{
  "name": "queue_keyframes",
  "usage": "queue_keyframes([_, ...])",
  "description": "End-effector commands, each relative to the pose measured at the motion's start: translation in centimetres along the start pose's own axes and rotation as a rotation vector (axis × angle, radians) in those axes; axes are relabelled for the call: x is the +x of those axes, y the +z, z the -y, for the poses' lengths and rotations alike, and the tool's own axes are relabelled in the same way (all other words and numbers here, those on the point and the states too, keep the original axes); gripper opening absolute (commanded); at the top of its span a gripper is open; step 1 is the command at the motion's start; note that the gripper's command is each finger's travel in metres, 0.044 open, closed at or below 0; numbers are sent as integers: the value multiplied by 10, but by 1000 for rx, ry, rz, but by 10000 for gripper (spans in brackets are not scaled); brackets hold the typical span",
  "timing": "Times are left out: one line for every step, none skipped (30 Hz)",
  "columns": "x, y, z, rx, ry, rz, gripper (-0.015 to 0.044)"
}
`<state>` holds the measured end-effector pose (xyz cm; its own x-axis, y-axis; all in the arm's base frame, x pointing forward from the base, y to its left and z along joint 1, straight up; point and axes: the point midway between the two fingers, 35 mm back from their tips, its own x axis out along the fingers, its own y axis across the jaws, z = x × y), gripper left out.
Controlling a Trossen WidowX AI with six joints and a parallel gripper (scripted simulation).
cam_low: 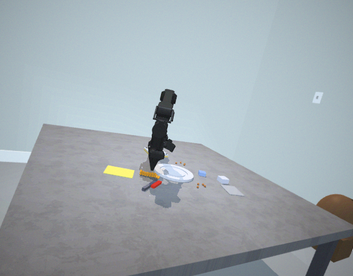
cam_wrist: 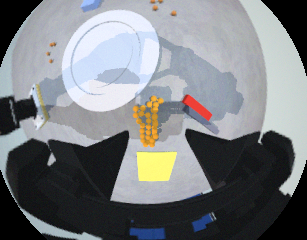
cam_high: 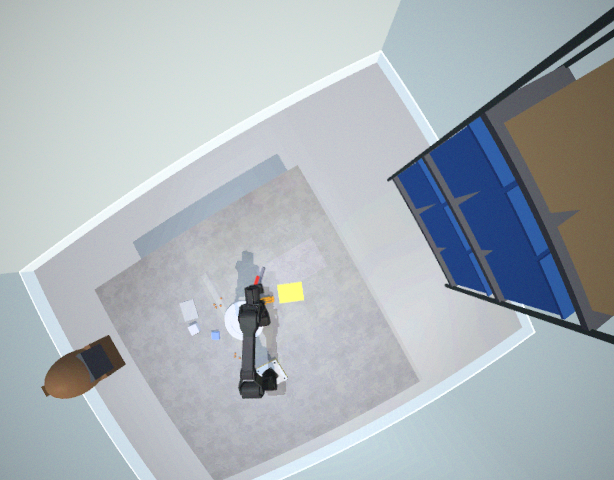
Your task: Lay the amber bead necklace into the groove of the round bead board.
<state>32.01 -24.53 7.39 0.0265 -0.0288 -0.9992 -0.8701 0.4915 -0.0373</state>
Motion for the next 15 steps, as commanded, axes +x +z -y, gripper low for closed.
queue_keyframes([0, 0, 0, 0, 0, 0, 380])
queue_keyframes([0, 0, 0, 0, 0, 0, 380])
queue_keyframes([1, 0, 0, 0, 0, 0, 380])
queue_keyframes([2, 0, 0, 0, 0, 0, 380])
queue_keyframes([3, 0, 0, -1, 0, 0, 380])
queue_keyframes([4, 0, 0, -1, 0, 1, 380])
queue_keyframes([5, 0, 0, -1, 0, 1, 380])
queue_keyframes([7, 0, 0, -2, 0, 1, 380])
queue_keyframes([9, 0, 0, -2, 1, 1, 380])
queue_keyframes([10, 0, 0, -2, 1, 1, 380])
queue_keyframes([12, 0, 0, -3, 1, 2, 380])
queue_keyframes([13, 0, 0, -3, 1, 2, 380])
queue_keyframes([15, 0, 0, -3, 1, 2, 380])
queue_keyframes([17, 0, 0, -4, 1, 2, 380])
queue_keyframes([18, 0, 0, -4, 1, 3, 380])
